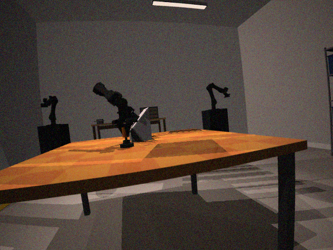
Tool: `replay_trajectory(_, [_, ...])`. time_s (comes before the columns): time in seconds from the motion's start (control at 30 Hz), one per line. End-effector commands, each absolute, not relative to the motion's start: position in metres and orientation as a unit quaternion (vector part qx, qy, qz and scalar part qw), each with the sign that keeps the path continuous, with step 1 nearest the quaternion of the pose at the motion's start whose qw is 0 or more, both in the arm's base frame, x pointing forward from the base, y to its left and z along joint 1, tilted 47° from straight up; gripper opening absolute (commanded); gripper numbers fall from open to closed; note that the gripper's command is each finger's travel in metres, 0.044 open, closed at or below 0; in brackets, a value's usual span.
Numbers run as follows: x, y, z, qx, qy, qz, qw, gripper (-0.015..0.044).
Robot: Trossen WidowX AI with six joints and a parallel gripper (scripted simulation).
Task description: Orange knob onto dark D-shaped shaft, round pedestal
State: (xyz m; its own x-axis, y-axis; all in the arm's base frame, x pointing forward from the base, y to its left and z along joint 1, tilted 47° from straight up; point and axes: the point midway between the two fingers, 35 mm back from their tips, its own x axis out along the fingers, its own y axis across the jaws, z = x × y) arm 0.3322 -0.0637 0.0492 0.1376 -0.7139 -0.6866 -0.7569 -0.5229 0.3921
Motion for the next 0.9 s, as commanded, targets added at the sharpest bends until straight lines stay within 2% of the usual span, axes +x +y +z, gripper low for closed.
replay_trajectory(0.0, [0.3329,-0.0643,0.0491,-0.754,0.487,0.44,0.023,0.0])
replay_trajectory(0.3, [0.3323,-0.0614,0.0523,-0.754,0.487,0.44,0.024,0.0])
replay_trajectory(0.53, [0.3321,-0.0619,0.0527,-0.753,0.441,0.486,-0.051,0.0])
replay_trajectory(0.87, [0.3334,-0.0645,0.0498,-0.753,0.438,0.488,-0.055,0.0])
